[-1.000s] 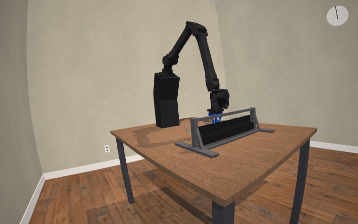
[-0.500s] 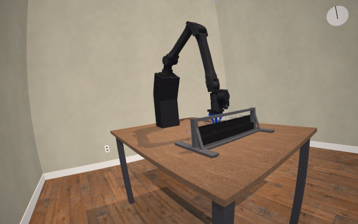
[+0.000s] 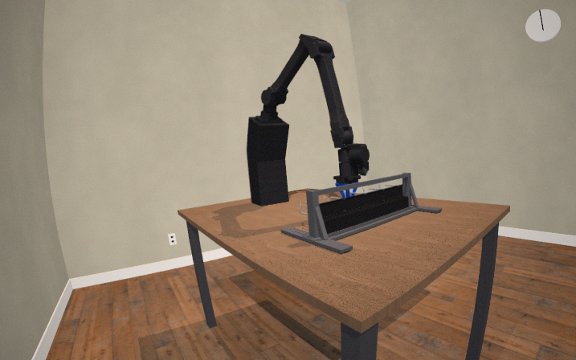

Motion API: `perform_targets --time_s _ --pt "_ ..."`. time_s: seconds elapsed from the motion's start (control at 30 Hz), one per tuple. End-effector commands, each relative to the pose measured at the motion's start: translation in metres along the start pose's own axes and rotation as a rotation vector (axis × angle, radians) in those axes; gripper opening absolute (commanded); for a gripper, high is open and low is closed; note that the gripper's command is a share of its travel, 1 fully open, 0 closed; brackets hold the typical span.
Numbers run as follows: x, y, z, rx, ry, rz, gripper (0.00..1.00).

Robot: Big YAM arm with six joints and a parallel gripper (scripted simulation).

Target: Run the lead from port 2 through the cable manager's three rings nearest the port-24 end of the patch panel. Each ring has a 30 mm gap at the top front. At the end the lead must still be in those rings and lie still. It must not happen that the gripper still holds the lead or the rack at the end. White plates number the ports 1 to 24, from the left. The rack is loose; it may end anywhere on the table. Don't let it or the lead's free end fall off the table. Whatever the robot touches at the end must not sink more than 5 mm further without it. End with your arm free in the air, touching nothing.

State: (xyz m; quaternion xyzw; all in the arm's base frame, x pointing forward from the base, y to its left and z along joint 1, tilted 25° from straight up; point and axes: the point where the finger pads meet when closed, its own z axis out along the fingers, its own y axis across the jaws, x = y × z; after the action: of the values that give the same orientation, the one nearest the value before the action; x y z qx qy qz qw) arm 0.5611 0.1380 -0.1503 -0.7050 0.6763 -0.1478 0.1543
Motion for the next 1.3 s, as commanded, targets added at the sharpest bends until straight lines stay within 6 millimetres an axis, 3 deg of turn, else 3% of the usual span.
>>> perform_targets --time_s 0.0,1.27 --pt "0.0051 -0.0172 -0.0061 0.036 -0.008 0.011 0.32" --pt "0.0070 -0.0210 -0.0072 0.032 -0.007 0.010 0.32"
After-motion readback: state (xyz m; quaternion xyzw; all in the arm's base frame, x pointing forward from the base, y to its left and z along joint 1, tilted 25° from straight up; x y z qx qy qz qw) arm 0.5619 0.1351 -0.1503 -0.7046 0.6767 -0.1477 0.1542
